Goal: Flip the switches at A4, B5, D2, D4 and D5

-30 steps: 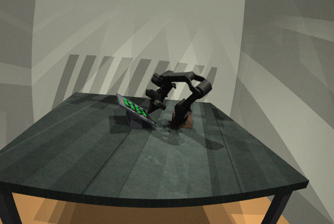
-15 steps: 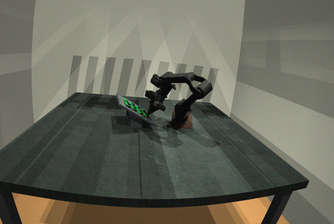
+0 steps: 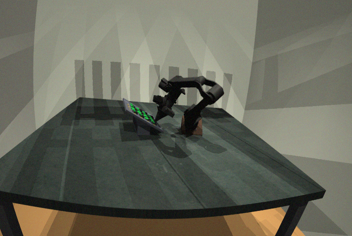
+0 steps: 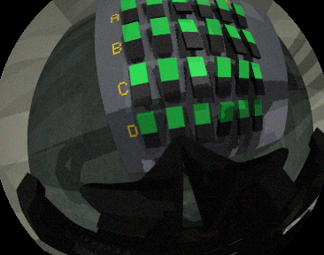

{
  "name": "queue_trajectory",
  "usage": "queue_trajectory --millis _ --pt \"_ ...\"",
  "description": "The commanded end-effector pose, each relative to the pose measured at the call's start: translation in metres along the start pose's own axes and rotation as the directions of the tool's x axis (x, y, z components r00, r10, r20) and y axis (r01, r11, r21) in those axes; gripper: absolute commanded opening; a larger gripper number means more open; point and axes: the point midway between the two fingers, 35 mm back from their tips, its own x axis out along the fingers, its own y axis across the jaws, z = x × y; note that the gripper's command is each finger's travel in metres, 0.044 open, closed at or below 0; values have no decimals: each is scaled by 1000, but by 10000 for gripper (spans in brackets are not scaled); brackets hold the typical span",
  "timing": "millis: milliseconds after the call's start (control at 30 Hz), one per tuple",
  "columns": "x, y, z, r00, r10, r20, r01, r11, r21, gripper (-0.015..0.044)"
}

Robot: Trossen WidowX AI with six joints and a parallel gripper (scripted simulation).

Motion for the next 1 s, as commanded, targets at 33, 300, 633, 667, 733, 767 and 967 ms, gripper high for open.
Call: queue_trajectory --millis 33,300,633,667,733,767,967 --pt "0 0 0 1000 3 3 -3 1000 5 0" --pt "1 0 0 1000 3 3 -3 1000 5 0" --pt "3 0 0 1000 3 3 -3 1000 5 0" --pt "3 0 0 1000 3 3 -3 1000 5 0" --pt "3 0 0 1000 3 3 -3 1000 5 0" --pt "3 0 0 1000 3 3 -3 1000 5 0" --pt "4 0 0 1000 3 3 -3 1000 5 0"
